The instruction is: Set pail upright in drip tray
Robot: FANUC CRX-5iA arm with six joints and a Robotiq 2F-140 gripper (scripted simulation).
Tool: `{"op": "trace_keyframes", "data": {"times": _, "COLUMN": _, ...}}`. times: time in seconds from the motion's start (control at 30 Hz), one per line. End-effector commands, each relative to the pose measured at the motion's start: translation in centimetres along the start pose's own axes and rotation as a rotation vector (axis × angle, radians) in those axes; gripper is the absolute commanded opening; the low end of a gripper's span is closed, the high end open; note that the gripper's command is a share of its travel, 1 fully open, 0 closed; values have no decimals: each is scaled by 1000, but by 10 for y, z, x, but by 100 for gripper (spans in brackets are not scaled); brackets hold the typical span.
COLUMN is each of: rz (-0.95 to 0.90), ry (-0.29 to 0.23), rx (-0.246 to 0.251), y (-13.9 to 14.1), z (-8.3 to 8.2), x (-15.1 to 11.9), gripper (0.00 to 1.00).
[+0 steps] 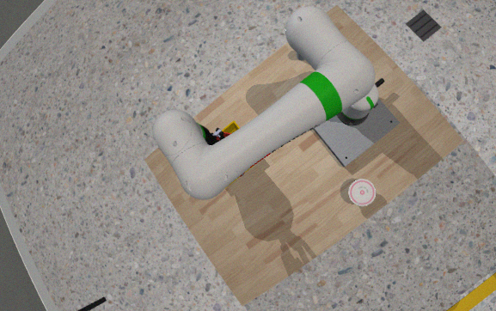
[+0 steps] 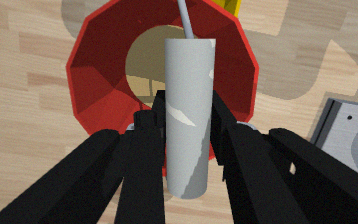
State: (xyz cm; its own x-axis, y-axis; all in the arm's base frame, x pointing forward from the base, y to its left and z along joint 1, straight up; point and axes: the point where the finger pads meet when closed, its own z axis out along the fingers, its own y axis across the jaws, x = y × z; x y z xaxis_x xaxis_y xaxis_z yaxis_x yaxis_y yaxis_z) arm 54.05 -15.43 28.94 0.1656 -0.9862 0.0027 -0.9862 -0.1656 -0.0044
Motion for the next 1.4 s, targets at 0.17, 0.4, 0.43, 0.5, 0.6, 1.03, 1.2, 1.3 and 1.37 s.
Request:
{"op": "trace_keyframes", "data": {"times": 0.17, "rz": 0, "ry": 1, "rx": 2, "y": 0, "z": -1, "x": 14, "gripper": 10}}
{"op": "trace_keyframes", "data": {"times": 0.4, "rz": 0, "ry": 1, "rx": 2, "y": 1, "z": -1, "x": 24, "gripper": 10}}
{"op": "trace_keyframes", "data": {"times": 0.43, "rz": 0, "ry": 1, "rx": 2, "y": 1, "z": -1, "x": 25, "gripper": 10}}
{"op": "trace_keyframes", "data": {"times": 0.5, "rz": 0, "ry": 1, "rx": 2, "y": 1, "z": -1, "x": 28, "gripper": 10}}
{"op": "trace_keyframes", "data": {"times": 0.6, "rz": 0, "ry": 1, "rx": 2, "y": 1, "z": -1, "x": 32, "gripper": 10}}
{"op": "trace_keyframes", "data": {"times": 1.03, "rz": 0, "ry": 1, "rx": 2, "y": 2, "z": -1, "x": 41, "gripper": 10}}
{"op": "trace_keyframes", "data": {"times": 1.2, "rz": 0, "ry": 1, "rx": 2, "y": 2, "z": -1, "x": 43, "gripper": 10}}
{"op": "trace_keyframes", "data": {"times": 1.3, "rz": 0, "ry": 1, "rx": 2, "y": 2, "z": -1, "x": 44, "gripper": 10}}
{"op": "trace_keyframes", "data": {"times": 1.37, "rz": 0, "ry": 1, "rx": 2, "y": 2, "z": -1, "x": 44, "gripper": 10}}
